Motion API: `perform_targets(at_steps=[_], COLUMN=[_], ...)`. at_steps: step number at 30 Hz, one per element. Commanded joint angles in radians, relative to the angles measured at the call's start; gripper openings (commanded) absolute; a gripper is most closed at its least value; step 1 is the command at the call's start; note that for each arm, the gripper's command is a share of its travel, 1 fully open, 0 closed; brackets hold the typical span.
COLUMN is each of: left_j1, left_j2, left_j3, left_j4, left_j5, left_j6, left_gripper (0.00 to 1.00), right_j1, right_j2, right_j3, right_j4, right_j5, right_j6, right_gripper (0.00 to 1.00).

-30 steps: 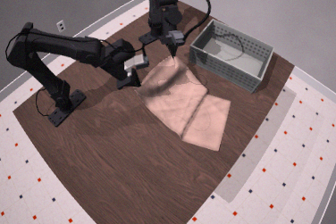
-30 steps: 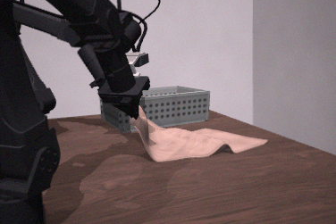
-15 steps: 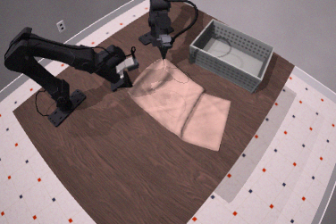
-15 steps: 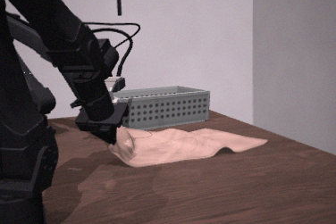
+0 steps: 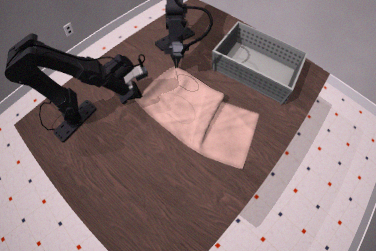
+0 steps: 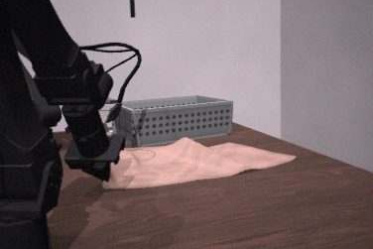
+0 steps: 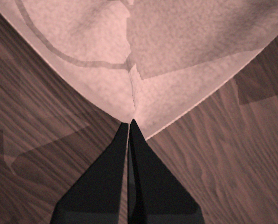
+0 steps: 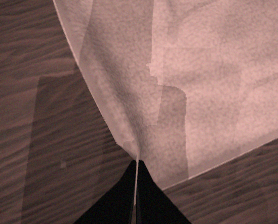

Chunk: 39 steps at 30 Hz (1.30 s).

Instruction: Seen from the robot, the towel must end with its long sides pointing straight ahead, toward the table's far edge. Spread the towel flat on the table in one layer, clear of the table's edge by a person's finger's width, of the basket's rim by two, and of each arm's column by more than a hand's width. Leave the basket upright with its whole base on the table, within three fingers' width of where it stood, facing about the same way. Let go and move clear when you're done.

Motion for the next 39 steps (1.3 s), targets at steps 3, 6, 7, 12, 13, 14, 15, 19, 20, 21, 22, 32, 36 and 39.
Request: perform_targets(at_steps=[3, 6, 7, 12, 13, 14, 15, 19, 20, 21, 22, 32, 36, 39], left_j1=[-0.026, -0.040, -0.041, -0.053, -0.050, -0.048, -0.048, -0.048, -0.048, -0.048, -0.048, 0.007, 0.010, 0.042], left_j2=[0.031, 0.045, 0.046, 0.054, 0.052, 0.050, 0.050, 0.050, 0.050, 0.050, 0.050, -0.041, -0.040, -0.069], left_j3=[-0.018, -0.010, -0.004, -0.019, -0.010, -0.007, -0.007, -0.007, -0.007, -0.007, -0.007, 0.022, 0.023, 0.036], left_j4=[-0.034, -0.033, -0.031, -0.033, -0.031, -0.031, -0.031, -0.031, -0.031, -0.031, -0.031, 0.019, 0.018, 0.030], left_j5=[-0.022, -0.022, -0.023, -0.023, -0.023, -0.023, -0.023, -0.023, -0.023, -0.023, -0.023, -0.029, -0.026, -0.028], left_j6=[-0.004, -0.006, -0.007, -0.008, -0.009, -0.009, -0.009, -0.008, -0.008, -0.008, -0.008, -0.012, -0.007, -0.007], left_gripper=[0.00, 0.00, 0.00, 0.00, 0.00, 0.00, 0.00, 0.00, 0.00, 0.00, 0.00, 0.00, 0.00, 0.00], right_j1=[0.022, 0.034, 0.035, 0.035, 0.035, 0.035, 0.035, 0.035, 0.035, 0.035, 0.035, -0.018, -0.020, -0.054], right_j2=[0.018, 0.022, 0.023, 0.016, 0.016, 0.016, 0.016, 0.016, 0.016, 0.016, 0.016, -0.025, -0.026, -0.035], right_j3=[-0.034, -0.050, -0.050, -0.041, -0.041, -0.041, -0.041, -0.041, -0.041, -0.041, -0.041, 0.042, 0.047, 0.094], right_j4=[0.060, 0.080, 0.081, 0.092, 0.092, 0.092, 0.092, 0.092, 0.092, 0.092, 0.092, -0.001, -0.009, -0.063], right_j5=[0.018, 0.018, 0.019, 0.011, 0.011, 0.011, 0.011, 0.011, 0.011, 0.011, 0.011, 0.022, 0.020, 0.021], right_j6=[-0.005, -0.005, -0.005, -0.001, -0.001, -0.001, -0.001, -0.001, -0.001, -0.001, -0.001, 0.000, -0.002, -0.001], right_gripper=[0.00, 0.00, 0.00, 0.00, 0.00, 0.00, 0.00, 0.00, 0.00, 0.00, 0.00, 0.00, 0.00, 0.00])
